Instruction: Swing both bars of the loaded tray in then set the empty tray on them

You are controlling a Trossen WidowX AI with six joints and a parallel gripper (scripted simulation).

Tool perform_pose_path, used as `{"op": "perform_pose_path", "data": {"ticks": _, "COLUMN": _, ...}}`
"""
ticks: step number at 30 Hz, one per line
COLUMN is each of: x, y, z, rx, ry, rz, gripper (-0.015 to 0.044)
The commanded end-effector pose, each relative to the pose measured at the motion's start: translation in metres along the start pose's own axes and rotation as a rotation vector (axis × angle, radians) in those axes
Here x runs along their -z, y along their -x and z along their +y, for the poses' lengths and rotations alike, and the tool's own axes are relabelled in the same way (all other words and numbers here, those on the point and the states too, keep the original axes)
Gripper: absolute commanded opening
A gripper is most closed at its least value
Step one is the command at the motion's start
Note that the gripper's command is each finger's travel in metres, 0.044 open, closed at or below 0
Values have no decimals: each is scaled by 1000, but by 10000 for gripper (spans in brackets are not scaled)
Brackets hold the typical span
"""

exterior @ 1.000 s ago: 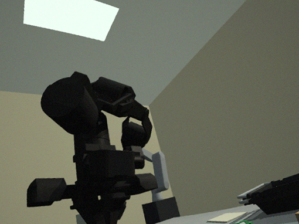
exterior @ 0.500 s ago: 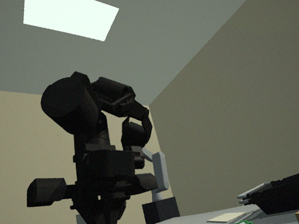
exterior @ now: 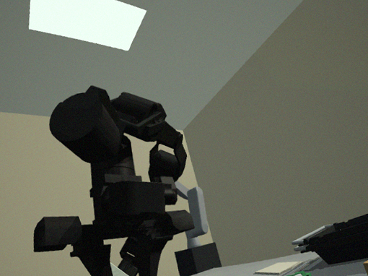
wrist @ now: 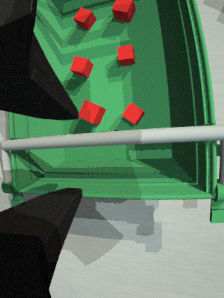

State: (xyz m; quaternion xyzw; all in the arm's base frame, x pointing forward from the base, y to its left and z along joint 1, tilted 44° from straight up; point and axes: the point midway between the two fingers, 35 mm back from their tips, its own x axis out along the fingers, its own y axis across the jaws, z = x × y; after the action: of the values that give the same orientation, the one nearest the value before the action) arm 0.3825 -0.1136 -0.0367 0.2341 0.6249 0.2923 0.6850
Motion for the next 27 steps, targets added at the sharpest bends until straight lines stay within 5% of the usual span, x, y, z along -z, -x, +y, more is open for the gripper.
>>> {"op": "perform_pose_path", "data": {"ticks": 1, "x": -2, "y": 24, "z": -2, "rx": 7, "ry": -19, "rz": -11, "gripper": 289}}
{"op": "perform_pose_path", "data": {"ticks": 7, "x": 3, "y": 82, "z": 0, "rx": 4, "ry": -82, "rz": -24, "gripper": 440}}
{"op": "perform_pose_path", "data": {"ticks": 8, "x": 0, "y": 58, "z": -2, "rx": 2, "ry": -61, "rz": -16, "gripper": 440}}
{"op": "perform_pose_path", "data": {"ticks": 18, "x": 94, "y": 69, "z": -82, "rx": 53, "ry": -113, "rz": -36, "gripper": 440}}
{"op": "perform_pose_path", "data": {"ticks": 27, "x": 247, "y": 47, "z": -138, "rx": 67, "ry": -59, "rz": 0, "gripper": 440}}
